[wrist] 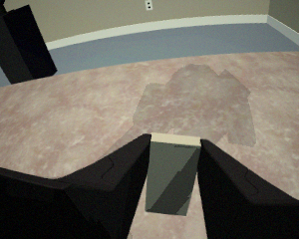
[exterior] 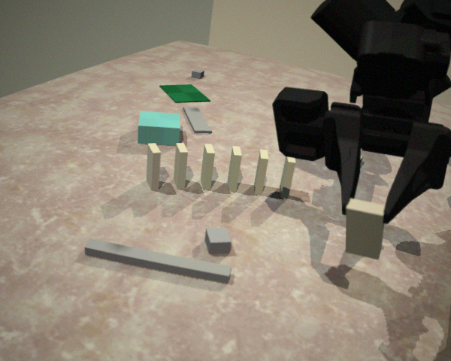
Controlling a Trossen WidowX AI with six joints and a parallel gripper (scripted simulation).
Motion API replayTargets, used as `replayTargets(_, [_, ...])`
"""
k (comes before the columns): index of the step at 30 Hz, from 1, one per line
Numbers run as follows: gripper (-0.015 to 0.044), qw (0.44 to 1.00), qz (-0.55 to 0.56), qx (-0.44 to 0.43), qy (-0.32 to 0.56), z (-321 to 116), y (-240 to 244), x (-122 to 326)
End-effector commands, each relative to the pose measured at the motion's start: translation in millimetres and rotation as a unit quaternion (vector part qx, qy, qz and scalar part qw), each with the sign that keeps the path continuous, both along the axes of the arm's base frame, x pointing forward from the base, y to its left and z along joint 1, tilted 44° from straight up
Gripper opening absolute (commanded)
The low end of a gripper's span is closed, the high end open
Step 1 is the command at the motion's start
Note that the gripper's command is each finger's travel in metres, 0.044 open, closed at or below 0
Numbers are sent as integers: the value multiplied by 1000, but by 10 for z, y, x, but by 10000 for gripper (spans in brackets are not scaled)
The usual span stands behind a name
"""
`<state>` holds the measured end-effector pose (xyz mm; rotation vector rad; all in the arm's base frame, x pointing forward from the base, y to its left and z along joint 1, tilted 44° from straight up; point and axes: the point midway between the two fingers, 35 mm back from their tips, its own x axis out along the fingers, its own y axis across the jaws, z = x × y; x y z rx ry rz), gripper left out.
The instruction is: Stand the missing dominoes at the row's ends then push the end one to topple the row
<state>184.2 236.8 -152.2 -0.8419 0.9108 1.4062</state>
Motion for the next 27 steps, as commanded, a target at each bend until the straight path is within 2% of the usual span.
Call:
replayTargets(1, [107,999,7,33,-11,82,-56,-33])
replayTargets(15, [107,987,33,140,-71,420,-180,-105])
replayTargets(27, [107,986,35,144,-75,439,-187,-110])
